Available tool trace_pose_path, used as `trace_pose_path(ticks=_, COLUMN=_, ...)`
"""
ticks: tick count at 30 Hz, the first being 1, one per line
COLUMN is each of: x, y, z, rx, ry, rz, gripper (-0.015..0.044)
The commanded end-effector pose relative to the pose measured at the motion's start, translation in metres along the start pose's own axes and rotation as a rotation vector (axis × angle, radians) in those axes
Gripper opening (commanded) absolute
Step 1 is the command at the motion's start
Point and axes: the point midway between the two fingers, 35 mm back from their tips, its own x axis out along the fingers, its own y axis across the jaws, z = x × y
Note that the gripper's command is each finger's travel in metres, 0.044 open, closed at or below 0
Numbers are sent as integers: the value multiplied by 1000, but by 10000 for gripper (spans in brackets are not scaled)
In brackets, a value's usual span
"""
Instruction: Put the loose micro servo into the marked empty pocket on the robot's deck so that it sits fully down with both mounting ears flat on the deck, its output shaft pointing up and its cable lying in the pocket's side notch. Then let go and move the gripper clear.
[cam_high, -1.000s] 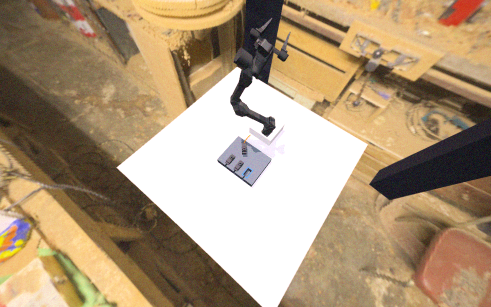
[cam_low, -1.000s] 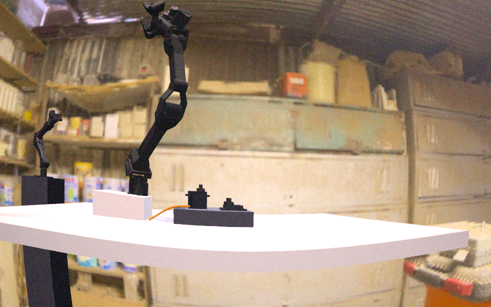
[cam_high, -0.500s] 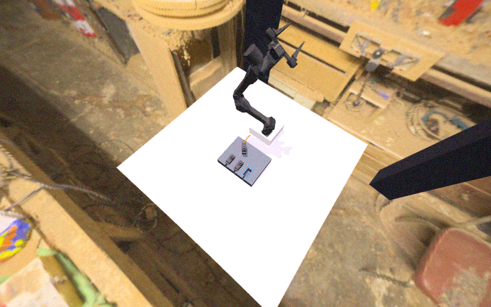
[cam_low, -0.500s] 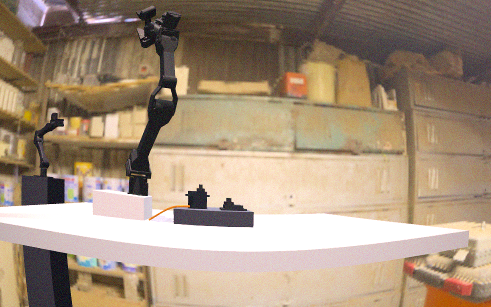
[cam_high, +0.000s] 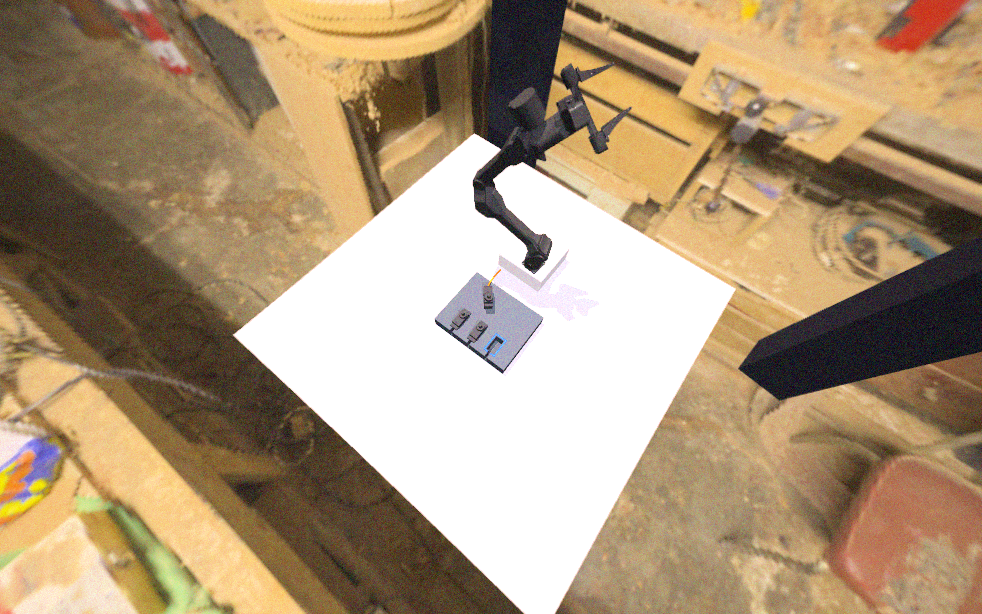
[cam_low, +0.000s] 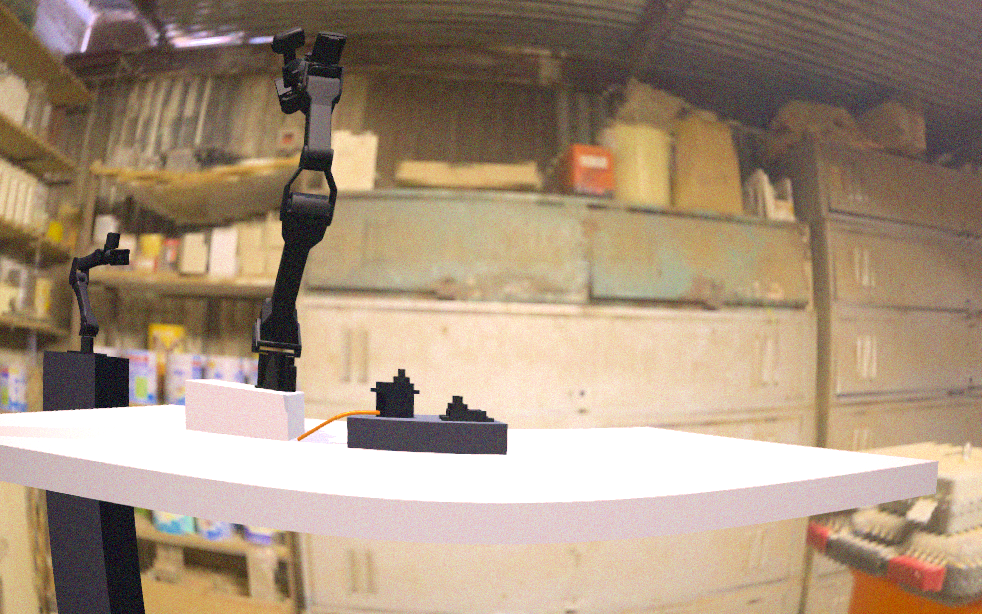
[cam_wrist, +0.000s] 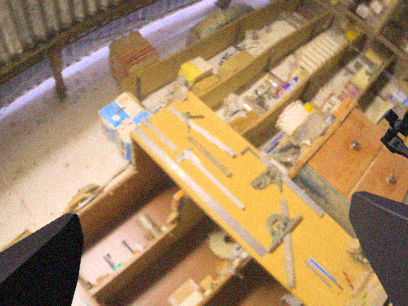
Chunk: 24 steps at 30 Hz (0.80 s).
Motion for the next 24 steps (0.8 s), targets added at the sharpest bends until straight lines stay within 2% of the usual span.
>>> trace_pose_path(ticks=1, x=11, y=-27, z=4, rx=28, ry=-32, rz=-87, gripper=440)
trace_pose_path(ticks=12, x=18, y=-111, z=24, rx=125, ry=-177, rz=-368, gripper=440)
trace_pose_path(ticks=24, x=-7, y=-192, z=56, rx=229, ry=-390, rz=-628, gripper=440)
